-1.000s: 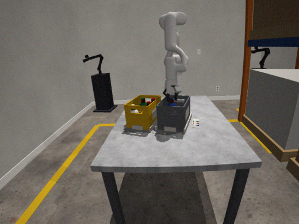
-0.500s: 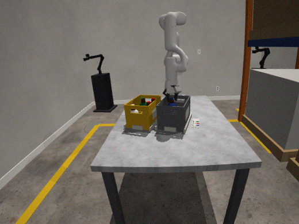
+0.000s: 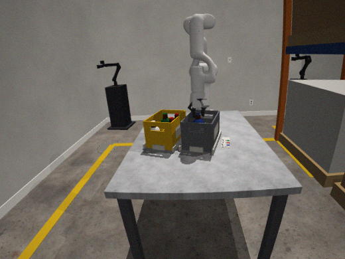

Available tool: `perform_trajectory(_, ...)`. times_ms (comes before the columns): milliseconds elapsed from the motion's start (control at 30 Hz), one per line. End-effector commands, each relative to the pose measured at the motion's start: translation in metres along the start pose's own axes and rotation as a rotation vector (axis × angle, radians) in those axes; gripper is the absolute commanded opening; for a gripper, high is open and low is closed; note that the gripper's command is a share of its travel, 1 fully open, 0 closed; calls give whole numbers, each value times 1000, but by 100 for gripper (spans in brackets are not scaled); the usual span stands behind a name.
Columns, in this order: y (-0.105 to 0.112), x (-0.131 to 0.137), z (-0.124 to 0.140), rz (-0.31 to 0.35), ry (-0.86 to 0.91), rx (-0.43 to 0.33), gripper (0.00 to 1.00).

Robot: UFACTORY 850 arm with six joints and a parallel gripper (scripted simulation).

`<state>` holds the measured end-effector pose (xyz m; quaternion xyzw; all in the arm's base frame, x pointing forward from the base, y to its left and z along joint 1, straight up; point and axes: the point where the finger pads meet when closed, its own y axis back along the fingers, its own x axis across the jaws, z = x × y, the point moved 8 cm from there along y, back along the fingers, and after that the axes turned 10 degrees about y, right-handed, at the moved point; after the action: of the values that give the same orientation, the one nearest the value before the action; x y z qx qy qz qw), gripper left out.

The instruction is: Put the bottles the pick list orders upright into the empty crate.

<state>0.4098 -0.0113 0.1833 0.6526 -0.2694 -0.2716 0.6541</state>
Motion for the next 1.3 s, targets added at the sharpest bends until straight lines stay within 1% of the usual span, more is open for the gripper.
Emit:
perform_trajectory(0,1,0,0,1,0,1,65)
perform_trajectory(600,1,0,0,1,0,1,65)
perform_trajectory(833,19,0,0,1,0,1,65)
perform_trajectory(900,19,0,0,1,0,1,65)
perform_trajectory(1267,49,0,0,1,0,1,65)
